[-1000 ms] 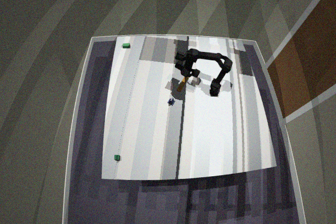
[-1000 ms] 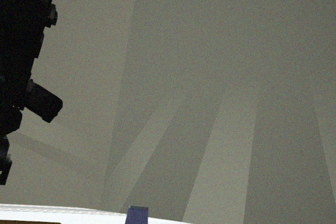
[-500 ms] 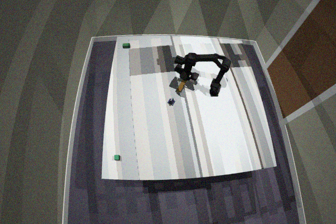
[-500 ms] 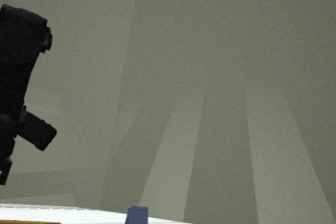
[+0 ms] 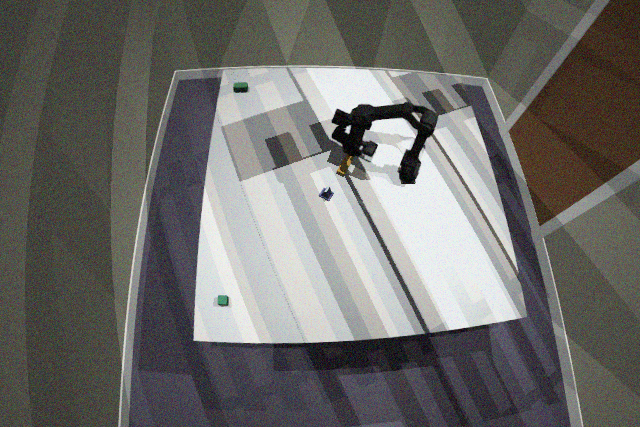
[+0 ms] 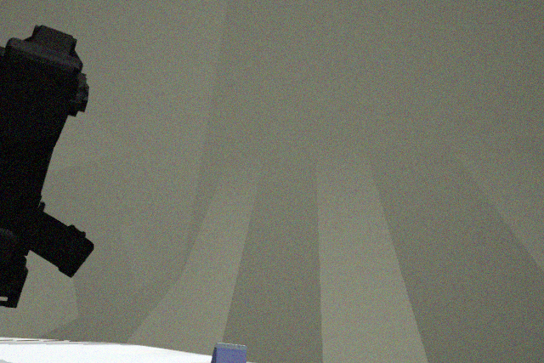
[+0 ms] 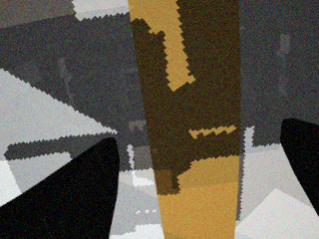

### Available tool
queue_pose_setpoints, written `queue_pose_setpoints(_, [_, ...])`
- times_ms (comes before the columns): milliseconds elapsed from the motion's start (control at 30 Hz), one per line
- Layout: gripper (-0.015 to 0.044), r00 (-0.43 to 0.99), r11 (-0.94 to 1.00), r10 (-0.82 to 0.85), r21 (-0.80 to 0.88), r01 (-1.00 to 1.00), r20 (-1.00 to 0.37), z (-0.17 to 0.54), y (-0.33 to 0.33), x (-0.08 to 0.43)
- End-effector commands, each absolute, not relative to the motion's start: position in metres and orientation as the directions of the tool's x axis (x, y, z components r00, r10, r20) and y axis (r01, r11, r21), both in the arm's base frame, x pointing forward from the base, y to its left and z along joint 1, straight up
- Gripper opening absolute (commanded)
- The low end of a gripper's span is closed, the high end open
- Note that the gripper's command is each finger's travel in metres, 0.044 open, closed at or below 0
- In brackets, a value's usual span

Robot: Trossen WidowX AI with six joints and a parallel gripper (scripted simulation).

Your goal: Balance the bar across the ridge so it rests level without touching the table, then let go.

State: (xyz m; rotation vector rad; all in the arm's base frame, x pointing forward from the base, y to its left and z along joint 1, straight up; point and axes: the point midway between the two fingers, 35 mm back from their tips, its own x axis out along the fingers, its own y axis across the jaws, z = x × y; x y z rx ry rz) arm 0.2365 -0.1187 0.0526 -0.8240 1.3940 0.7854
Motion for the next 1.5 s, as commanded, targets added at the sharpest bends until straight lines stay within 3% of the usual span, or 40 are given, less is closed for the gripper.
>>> queue_pose_setpoints(0, [0.0315,0.020,0.505,-0.010,-0.022,-0.863,-1.000,0.046,-0.118,0.234])
queue_pose_setpoints(500, [0.0315,0.020,0.505,-0.010,-0.022,-0.863,-1.000,0.046,-0.118,0.234])
queue_pose_setpoints(733, [0.0131,0.023,0.509,-0.007,-0.024,-0.860,-1.000,0.046,-0.118,0.235])
queue_pose_setpoints(933, [0.0091,0.023,0.509,-0.007,-0.024,-0.860,-1.000,0.046,-0.118,0.235])
queue_pose_setpoints(1067, [0.0000,0.023,0.509,-0.007,-0.024,-0.861,-1.000,0.053,-0.118,0.236])
queue_pose_setpoints(1467, [0.0000,0.023,0.508,-0.008,-0.024,-0.861,-1.000,0.083,-0.120,0.238])
